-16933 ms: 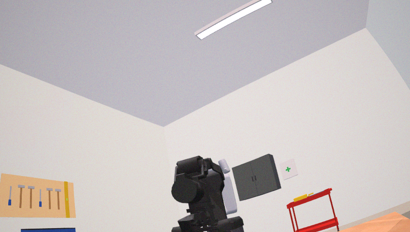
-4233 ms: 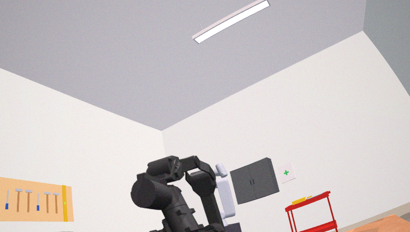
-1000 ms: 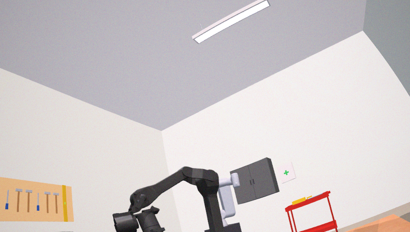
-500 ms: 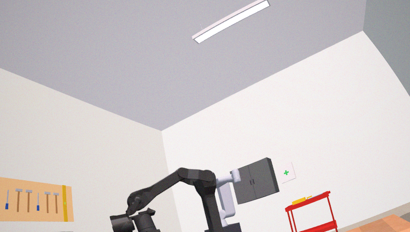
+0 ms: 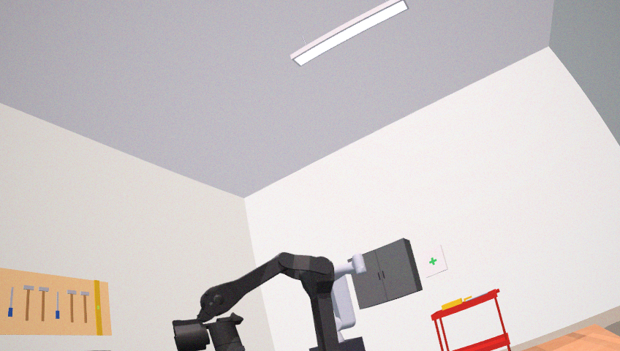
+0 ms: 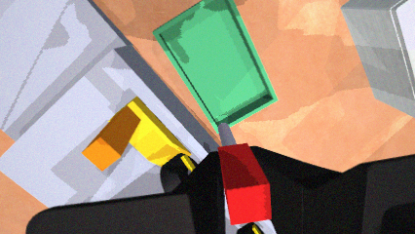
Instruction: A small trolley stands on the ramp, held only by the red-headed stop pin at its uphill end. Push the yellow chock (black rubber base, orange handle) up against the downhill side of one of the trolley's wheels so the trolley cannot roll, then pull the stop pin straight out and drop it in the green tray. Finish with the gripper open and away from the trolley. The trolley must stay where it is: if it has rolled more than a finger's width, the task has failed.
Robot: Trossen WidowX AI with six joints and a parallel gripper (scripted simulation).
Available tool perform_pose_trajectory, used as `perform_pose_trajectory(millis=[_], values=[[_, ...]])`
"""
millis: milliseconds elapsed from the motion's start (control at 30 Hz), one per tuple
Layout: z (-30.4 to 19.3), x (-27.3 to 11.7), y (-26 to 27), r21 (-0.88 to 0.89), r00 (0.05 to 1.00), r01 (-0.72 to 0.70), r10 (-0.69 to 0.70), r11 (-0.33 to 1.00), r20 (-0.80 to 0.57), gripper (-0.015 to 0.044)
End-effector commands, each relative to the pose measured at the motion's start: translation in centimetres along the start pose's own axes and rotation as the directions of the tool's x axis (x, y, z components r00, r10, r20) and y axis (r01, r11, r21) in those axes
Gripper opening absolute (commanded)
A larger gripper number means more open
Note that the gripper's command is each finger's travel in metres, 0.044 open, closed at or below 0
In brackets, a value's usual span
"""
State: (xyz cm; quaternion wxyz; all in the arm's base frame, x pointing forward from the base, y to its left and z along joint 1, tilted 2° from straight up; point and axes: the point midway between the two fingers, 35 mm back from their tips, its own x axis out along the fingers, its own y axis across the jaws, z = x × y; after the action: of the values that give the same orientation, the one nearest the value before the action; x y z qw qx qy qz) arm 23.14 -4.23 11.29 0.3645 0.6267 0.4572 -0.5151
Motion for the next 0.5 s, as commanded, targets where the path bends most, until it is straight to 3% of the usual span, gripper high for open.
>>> perform_pose_trajectory(millis=[0, 467], values=[[-0.02, 0.05, -0.1, 0.122, 1.0, -0.022, 0.02, 0.992, 0.016, 0.0], [-0.26, 0.1, -0.23, 0.518, 0.995, -0.086, 0.05, 0.851, 0.083, 0.0]])
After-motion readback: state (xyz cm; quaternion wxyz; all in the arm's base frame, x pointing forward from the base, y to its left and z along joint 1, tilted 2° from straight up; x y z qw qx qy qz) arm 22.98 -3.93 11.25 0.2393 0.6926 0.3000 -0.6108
